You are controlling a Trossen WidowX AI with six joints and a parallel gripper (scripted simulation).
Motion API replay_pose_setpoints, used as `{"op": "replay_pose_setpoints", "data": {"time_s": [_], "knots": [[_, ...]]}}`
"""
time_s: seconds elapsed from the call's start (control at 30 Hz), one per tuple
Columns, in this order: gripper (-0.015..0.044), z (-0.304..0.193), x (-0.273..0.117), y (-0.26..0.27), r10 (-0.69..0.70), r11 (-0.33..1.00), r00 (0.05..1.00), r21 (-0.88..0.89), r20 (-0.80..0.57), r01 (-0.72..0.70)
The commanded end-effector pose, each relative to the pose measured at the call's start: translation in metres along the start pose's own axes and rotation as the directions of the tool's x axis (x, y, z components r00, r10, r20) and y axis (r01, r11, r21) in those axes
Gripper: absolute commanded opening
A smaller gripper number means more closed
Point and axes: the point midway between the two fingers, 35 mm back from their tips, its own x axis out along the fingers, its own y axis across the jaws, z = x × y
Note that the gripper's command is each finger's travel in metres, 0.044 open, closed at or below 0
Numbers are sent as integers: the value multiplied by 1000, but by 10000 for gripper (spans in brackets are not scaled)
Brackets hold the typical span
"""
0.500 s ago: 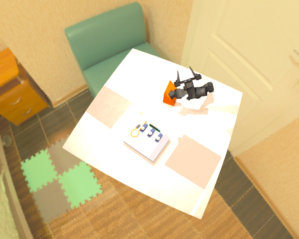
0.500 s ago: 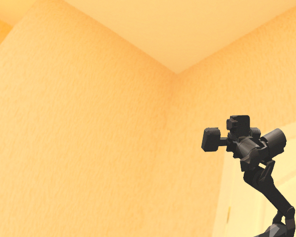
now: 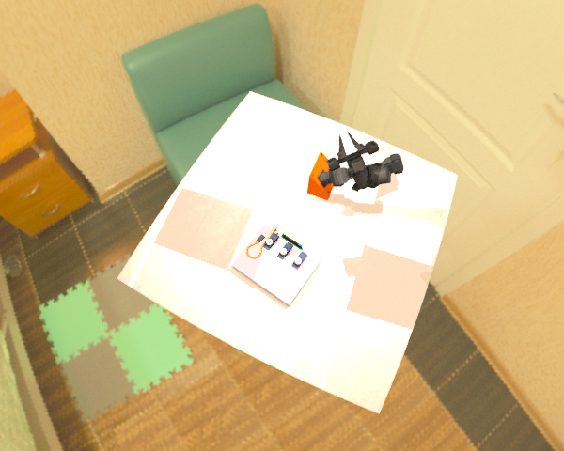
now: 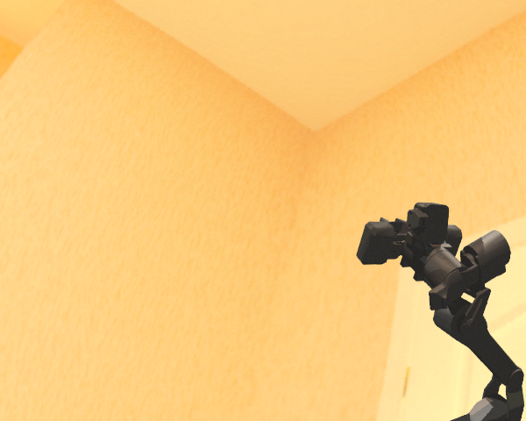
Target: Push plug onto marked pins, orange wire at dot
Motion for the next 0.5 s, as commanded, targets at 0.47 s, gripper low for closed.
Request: {"op": "replay_pose_setpoints", "data": {"time_s": [0.47], "knots": [[115,28,-25,24,161,970,958,142,235,-198]]}}
